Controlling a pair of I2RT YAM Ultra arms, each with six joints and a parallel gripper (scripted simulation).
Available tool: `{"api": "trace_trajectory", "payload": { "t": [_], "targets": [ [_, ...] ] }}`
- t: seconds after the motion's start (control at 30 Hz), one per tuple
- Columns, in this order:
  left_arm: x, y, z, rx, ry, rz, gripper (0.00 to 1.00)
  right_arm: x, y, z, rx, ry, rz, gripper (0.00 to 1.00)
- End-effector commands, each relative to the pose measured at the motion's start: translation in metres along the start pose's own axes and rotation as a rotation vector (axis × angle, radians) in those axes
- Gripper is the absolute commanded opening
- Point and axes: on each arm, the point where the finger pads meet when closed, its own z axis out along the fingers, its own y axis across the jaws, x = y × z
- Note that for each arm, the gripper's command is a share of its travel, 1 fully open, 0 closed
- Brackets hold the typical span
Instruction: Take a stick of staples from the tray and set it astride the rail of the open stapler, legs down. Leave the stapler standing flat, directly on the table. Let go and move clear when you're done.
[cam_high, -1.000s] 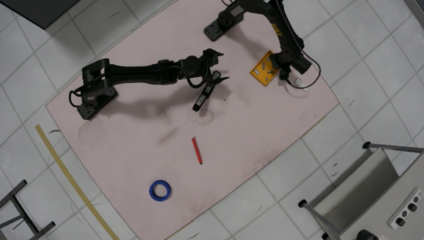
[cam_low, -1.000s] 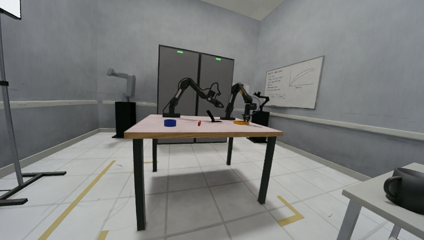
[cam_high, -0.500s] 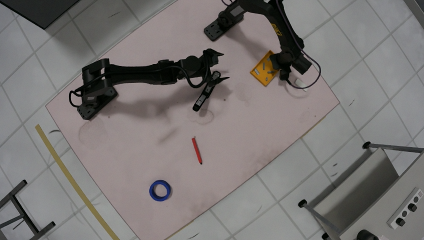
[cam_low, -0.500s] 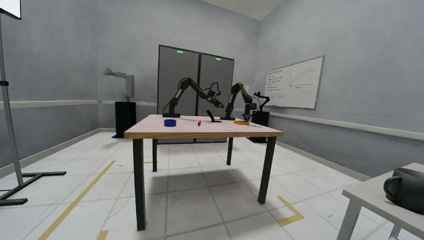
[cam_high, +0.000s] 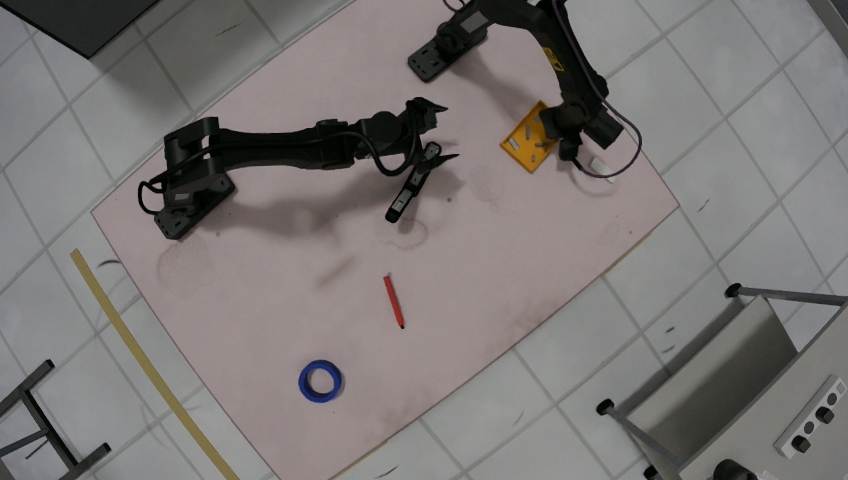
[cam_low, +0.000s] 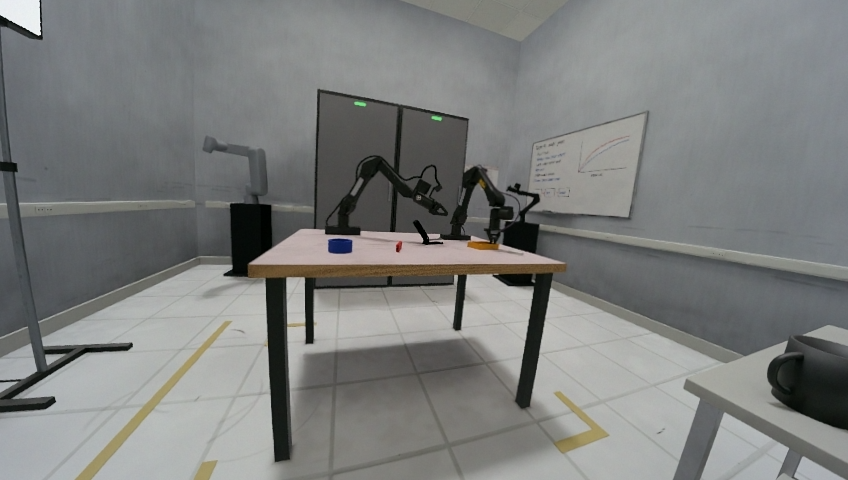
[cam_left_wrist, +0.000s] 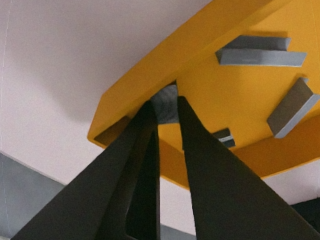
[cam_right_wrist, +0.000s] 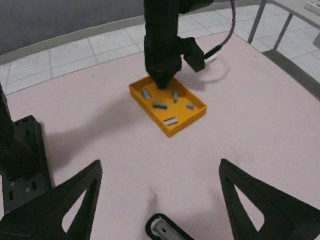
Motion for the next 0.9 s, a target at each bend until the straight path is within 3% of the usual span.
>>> {"api": "trace_trajectory", "payload": {
  "t": [0.0, 0.17, 0.2, 0.27, 0.57, 0.87],
  "targets": [
    [0.002, -0.001, 0.003, 0.02, 0.007, 0.004, 0.0, -0.023, 0.002, -0.001, -0.001, -0.056, -0.001, 1.0],
    [-0.001, 0.002, 0.001, 0.016, 0.002, 0.003, 0.0, -0.023, 0.002, -0.001, -0.001, -0.056, -0.001, 1.0],
    [-0.001, 0.002, 0.001, 0.016, 0.002, 0.003, 0.06, -0.023, 0.002, -0.001, -0.001, -0.056, -0.001, 1.0],
    [-0.001, 0.002, -0.005, 0.013, -0.003, 0.003, 0.06, -0.023, 0.002, -0.001, -0.001, -0.056, -0.001, 1.0],
    [-0.001, 0.003, -0.061, 0.007, -0.011, 0.003, 0.06, -0.023, 0.002, -0.001, -0.001, -0.056, -0.001, 1.0],
    [0.0, 0.003, -0.059, 0.013, -0.003, 0.003, 0.06, -0.018, 0.002, -0.015, -0.004, -0.026, -0.001, 1.0]
  ]
}}
